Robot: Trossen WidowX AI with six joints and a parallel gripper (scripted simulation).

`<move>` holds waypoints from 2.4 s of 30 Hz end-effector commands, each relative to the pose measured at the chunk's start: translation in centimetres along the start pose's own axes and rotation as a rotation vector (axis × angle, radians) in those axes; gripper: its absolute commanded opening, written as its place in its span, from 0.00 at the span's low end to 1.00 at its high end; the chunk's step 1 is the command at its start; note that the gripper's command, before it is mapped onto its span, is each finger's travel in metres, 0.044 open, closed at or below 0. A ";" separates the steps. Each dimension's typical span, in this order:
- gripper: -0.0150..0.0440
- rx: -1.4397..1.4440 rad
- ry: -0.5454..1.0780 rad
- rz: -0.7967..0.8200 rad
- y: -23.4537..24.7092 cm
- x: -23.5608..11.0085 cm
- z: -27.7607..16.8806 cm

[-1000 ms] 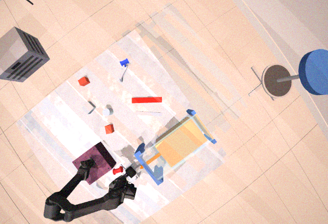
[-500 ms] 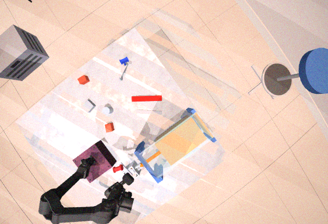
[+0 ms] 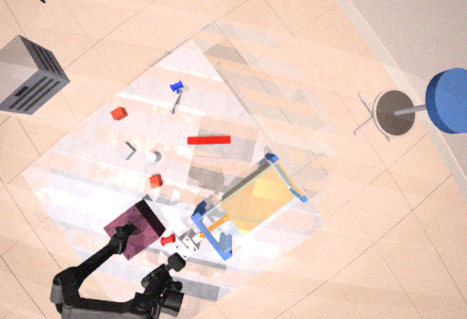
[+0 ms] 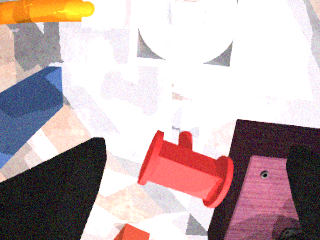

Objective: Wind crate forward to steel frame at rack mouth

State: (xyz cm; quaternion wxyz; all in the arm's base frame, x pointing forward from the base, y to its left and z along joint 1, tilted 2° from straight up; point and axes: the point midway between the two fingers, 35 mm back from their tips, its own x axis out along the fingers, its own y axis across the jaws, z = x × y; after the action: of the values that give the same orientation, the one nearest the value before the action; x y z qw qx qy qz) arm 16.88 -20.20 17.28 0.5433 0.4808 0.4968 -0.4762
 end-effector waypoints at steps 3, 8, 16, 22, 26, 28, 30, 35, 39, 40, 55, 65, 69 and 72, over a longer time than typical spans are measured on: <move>0.60 0.000 -0.002 0.001 0.0 0.0 0.0; 0.38 0.000 -0.002 0.001 0.0 0.0 0.0; 0.25 0.000 -0.002 0.001 0.0 0.0 0.0; 0.25 0.000 -0.002 0.001 0.0 0.0 0.0; 0.25 0.000 -0.002 0.001 0.0 0.0 0.0; 0.25 0.000 -0.002 0.001 0.0 0.0 0.0; 0.25 0.000 -0.002 0.001 0.0 0.0 0.0; 0.25 0.000 -0.002 0.001 0.0 0.0 0.0; 0.25 0.000 -0.002 0.001 0.0 0.0 0.0; 0.25 0.000 -0.002 0.001 0.0 0.0 0.0; 0.25 0.000 -0.002 0.001 0.0 0.0 0.0; 0.52 -0.488 0.004 0.004 0.3 0.6 -2.2; 0.70 -0.928 0.007 0.008 0.4 1.3 -4.2; 0.83 -1.178 0.008 0.011 0.3 1.7 -5.4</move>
State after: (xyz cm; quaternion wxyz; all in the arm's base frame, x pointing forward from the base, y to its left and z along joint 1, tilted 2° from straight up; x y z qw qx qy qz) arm 17.10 -17.59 16.51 0.6625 0.2987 0.6158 -0.3044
